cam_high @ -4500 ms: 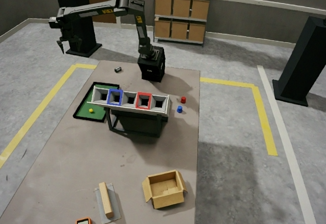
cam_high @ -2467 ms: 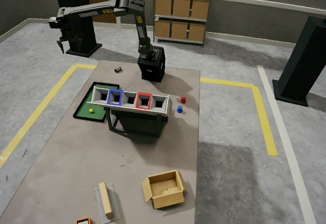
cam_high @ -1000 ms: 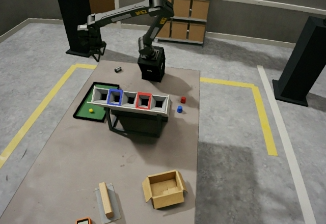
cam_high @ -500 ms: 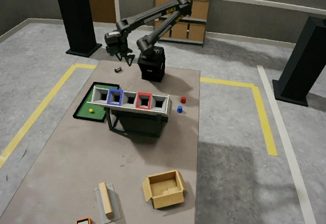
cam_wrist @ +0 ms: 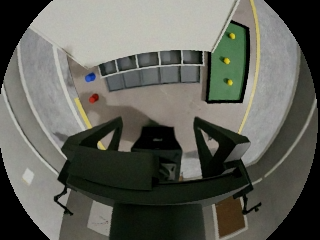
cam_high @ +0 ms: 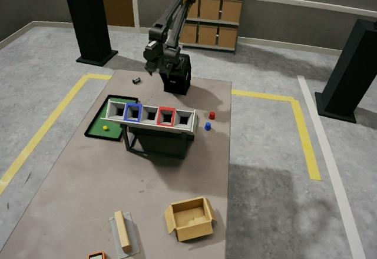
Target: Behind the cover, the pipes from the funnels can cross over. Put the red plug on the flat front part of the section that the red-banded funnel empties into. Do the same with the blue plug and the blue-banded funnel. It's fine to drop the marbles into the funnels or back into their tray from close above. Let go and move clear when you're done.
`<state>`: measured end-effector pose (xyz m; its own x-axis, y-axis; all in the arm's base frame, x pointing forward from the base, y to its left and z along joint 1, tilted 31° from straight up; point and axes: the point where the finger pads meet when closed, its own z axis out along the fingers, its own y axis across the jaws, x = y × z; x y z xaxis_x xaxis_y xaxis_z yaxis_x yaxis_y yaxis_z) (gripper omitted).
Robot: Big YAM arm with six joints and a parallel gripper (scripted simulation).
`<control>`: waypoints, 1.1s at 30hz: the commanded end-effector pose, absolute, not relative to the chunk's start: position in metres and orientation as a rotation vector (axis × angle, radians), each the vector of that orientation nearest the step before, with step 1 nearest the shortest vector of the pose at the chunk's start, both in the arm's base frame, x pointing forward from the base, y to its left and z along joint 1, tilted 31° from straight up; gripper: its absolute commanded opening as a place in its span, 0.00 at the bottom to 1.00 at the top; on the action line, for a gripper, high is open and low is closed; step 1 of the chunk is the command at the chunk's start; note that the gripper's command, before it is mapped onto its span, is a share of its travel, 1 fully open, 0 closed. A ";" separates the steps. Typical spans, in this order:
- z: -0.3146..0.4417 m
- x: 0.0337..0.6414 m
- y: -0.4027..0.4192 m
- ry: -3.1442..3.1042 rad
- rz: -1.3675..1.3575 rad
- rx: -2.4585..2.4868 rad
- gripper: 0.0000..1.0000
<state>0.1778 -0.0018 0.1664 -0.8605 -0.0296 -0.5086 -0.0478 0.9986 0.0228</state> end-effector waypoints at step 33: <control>0.168 0.181 0.033 2.590 -0.021 -0.187 1.00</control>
